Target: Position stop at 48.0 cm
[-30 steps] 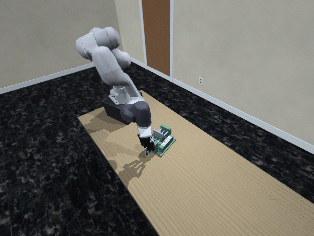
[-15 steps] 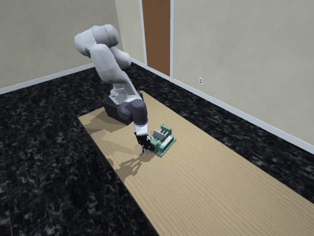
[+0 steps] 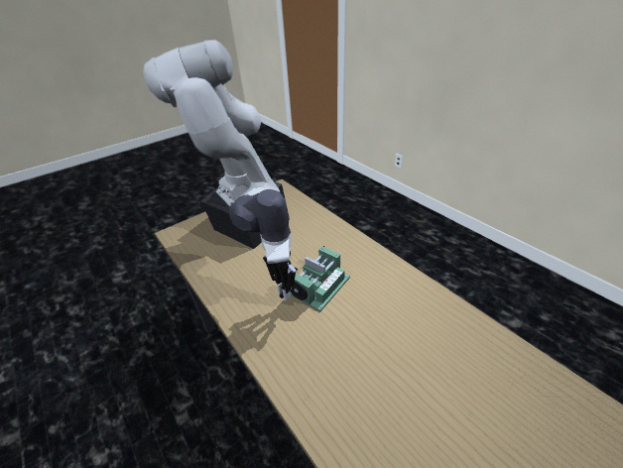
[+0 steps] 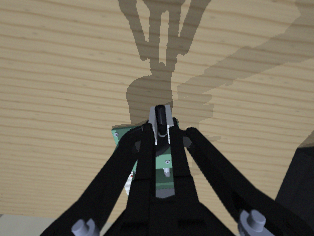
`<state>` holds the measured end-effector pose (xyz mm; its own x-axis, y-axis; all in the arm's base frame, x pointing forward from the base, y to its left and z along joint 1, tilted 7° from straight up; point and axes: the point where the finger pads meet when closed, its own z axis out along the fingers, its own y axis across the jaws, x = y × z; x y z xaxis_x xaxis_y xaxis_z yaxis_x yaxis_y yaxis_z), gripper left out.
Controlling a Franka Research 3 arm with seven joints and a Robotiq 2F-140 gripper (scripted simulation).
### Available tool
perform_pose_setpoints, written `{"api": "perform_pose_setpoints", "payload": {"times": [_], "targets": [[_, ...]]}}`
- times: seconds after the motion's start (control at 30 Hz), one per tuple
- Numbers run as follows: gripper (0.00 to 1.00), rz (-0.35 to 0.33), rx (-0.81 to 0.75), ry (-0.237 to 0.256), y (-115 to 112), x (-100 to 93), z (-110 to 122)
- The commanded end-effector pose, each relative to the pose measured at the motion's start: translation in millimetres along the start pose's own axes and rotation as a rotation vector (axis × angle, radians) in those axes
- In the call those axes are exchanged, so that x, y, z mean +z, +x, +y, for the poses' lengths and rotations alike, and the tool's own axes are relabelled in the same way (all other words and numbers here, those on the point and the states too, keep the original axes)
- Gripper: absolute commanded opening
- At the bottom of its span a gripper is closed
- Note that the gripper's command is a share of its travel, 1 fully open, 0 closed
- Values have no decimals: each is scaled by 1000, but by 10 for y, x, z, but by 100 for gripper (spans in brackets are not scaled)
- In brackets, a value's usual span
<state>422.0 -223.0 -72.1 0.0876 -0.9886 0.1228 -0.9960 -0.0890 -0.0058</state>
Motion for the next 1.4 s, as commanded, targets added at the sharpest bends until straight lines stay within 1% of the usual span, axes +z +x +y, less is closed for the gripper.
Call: {"api": "perform_pose_setpoints", "payload": {"times": [0.0, 0.27, 0.4, 0.47, 0.63, 0.97, 1.03, 1.37], "targets": [[4, 0, -7, -1, 8, -59, 2], [4, 0, -7, -1, 8, -194, -33], [4, 0, -7, -1, 7, -273, -94], [4, 0, -7, -1, 7, -273, -94], [4, 0, -7, -1, 6, -334, -188], [4, 0, -7, -1, 6, -354, -329], [4, 0, -7, -1, 6, -354, -329], [4, 0, -7, -1, 5, -324, -435]]}}
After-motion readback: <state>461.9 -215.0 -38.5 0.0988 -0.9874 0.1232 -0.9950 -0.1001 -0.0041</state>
